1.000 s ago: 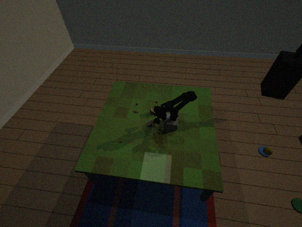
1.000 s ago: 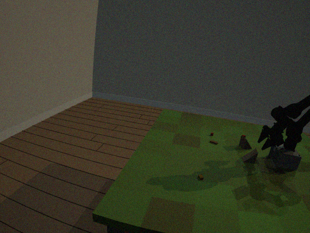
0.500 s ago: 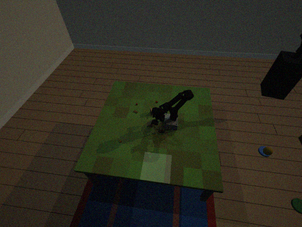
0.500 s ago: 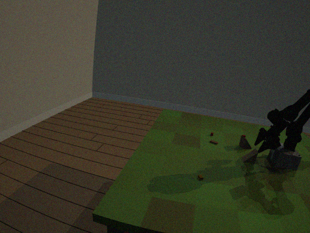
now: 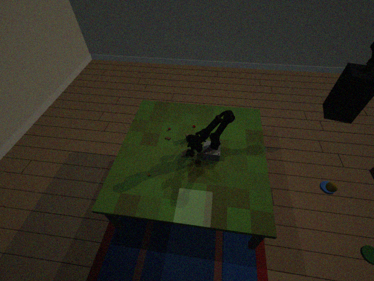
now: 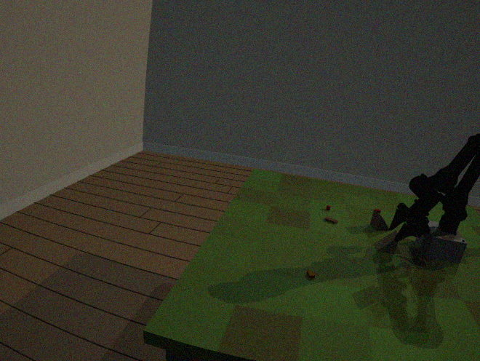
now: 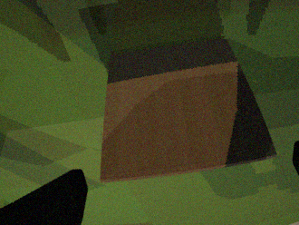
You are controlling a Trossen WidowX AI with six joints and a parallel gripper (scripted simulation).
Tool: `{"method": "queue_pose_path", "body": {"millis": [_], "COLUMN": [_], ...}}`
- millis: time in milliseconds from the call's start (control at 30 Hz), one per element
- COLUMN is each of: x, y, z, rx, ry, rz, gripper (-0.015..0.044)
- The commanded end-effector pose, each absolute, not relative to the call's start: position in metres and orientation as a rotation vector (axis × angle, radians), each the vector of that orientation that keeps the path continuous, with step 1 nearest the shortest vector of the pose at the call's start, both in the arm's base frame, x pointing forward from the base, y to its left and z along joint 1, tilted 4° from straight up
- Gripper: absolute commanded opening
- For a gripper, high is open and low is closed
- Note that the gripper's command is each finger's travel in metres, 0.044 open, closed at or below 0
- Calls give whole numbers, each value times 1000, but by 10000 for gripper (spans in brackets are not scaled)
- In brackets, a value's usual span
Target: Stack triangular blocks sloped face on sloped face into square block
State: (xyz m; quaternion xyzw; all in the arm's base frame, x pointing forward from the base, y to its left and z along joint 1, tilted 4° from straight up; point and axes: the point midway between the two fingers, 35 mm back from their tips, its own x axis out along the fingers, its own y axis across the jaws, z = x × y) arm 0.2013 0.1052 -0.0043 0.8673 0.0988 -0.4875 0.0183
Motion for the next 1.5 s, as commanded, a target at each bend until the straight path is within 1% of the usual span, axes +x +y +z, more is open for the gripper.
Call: {"method": "queue_pose_path", "body": {"millis": [0,900,1100,1367,1467], "x": [201,207,207,207,207], "y": [105,108,108,108,108], "z": [-12,-51,-51,-51,-51], "rx": [2687,2669,2669,2669,2669], "ry": [303,313,313,313,313], "rz": [-1527,-1518,-1518,-1518,-1518], "gripper": [440,440,282,229,150]}}
